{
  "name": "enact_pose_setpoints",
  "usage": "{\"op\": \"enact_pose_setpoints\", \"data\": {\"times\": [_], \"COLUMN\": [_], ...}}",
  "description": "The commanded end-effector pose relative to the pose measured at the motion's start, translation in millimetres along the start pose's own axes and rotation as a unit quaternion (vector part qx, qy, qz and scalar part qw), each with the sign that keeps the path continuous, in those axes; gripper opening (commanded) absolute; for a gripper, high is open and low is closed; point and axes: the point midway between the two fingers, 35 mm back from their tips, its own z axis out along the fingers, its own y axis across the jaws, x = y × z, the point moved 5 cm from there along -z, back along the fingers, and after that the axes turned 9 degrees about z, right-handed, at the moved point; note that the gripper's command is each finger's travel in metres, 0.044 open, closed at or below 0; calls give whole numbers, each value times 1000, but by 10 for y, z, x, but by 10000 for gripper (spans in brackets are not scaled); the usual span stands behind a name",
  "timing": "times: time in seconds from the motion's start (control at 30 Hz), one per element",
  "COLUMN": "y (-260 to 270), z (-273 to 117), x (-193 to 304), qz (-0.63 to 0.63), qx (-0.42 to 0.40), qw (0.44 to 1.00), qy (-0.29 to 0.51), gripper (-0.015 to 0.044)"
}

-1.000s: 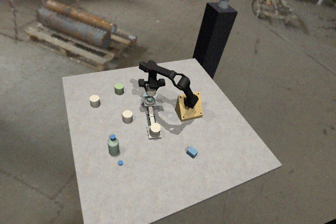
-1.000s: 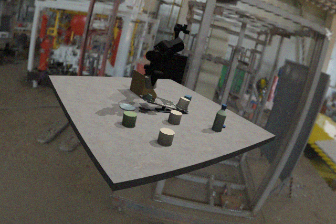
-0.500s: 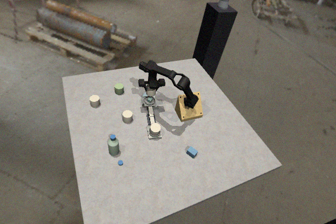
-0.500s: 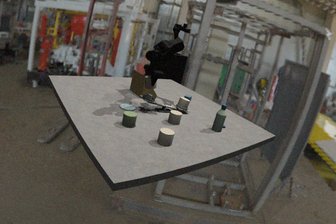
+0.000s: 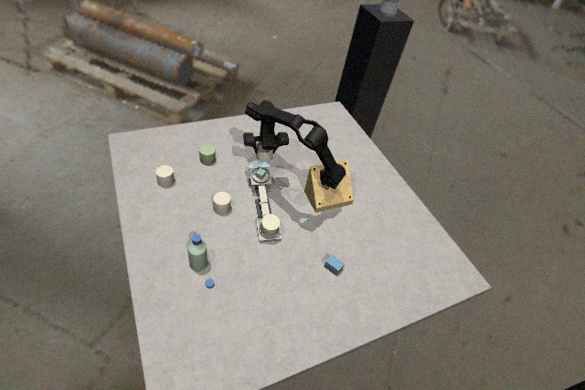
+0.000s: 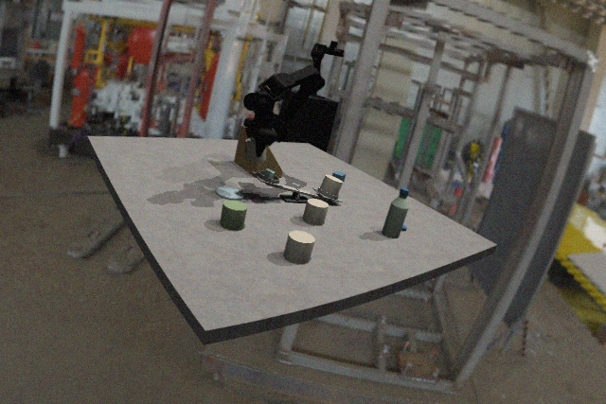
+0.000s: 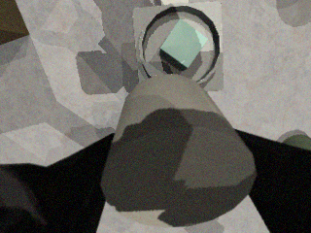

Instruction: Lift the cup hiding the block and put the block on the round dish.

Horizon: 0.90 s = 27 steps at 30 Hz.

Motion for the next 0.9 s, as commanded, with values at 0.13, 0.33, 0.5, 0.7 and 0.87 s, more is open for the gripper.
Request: {"op": "enact_pose_setpoints", "data": {"times": [0.13, 0.33, 0.5, 0.7, 0.87], "y": [166, 323, 473, 647, 649], "z": [160, 335, 503, 701, 777], "x": [510, 859, 1122, 1369, 1378], "qz": [1, 1, 0, 0, -1], "qx": [4, 5, 5, 4, 4], "qw": [1000, 1000, 1000, 1000, 1000], "qy": [6, 8, 8, 7, 7], "gripper": [0, 0, 0, 0, 0]}}
